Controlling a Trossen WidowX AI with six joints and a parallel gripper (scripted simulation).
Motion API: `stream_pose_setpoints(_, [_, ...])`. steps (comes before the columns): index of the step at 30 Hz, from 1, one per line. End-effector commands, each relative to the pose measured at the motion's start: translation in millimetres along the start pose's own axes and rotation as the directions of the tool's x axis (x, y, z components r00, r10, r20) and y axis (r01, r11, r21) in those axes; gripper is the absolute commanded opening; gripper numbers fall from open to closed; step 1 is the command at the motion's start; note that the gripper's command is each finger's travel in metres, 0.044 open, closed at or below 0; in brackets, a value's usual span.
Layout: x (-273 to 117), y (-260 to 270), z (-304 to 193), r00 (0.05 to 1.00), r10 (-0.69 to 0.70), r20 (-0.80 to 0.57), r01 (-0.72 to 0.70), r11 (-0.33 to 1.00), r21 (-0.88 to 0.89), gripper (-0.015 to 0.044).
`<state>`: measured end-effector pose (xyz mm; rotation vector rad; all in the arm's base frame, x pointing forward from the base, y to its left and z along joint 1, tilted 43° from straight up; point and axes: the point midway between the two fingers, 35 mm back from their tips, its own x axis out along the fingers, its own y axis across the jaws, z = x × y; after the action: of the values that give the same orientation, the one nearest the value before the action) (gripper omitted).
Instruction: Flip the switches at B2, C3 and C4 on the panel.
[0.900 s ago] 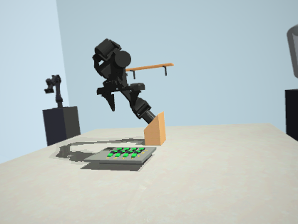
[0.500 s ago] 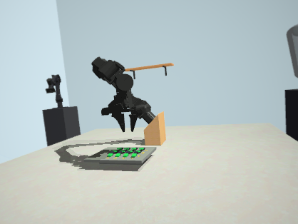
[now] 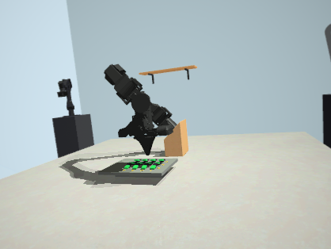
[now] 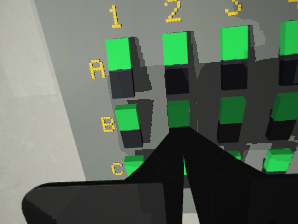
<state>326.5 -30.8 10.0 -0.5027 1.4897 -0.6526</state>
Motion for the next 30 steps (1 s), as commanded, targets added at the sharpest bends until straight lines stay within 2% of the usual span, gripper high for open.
stream_pose_setpoints(1, [8.5,-0.1,-0.3,1.0,-0.004,0.002,0.004,1.0,-0.007,0.0])
stream_pose_setpoints(13, [22.3,-0.2,0.2,1.0,-0.004,0.002,0.004,1.0,-0.007,0.0])
stream_pose_setpoints(30, [22.6,-0.2,0.2,1.0,-0.004,0.002,0.004,1.0,-0.007,0.0])
